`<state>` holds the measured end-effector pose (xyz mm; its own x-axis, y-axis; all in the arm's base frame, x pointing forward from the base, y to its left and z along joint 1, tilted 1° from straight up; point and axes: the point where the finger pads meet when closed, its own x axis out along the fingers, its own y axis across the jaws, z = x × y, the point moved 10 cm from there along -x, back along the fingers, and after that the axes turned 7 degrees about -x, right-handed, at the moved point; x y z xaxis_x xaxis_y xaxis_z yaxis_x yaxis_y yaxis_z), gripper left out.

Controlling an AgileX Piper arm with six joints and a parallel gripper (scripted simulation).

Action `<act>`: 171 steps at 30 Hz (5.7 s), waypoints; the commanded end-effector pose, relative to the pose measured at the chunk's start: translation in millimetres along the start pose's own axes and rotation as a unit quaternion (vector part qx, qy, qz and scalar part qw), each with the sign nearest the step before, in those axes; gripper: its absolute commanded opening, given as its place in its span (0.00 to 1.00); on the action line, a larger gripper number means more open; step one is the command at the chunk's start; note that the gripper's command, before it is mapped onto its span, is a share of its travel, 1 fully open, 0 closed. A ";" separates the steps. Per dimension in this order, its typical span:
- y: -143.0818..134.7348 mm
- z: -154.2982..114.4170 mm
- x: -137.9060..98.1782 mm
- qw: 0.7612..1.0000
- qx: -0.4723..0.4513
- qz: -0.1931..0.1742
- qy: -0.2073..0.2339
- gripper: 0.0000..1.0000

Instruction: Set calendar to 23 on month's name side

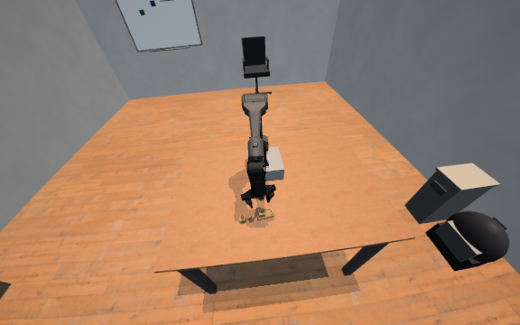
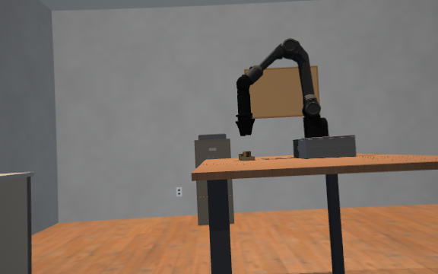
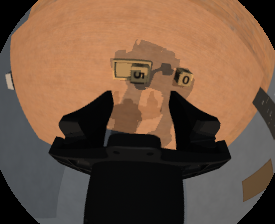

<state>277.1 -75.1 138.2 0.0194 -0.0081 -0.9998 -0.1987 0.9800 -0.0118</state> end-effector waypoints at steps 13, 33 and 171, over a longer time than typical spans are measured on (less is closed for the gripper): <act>-38.0 -3.8 7.9 0.948 -0.319 0.000 -0.002 1.00; -84.5 -17.4 19.3 0.746 -0.666 -0.001 -0.001 1.00; -84.8 -18.4 71.5 0.743 -0.670 0.000 -0.001 0.61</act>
<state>278.1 -162.6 68.2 0.0228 -0.0087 -0.9997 -0.9950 -0.0971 -0.0219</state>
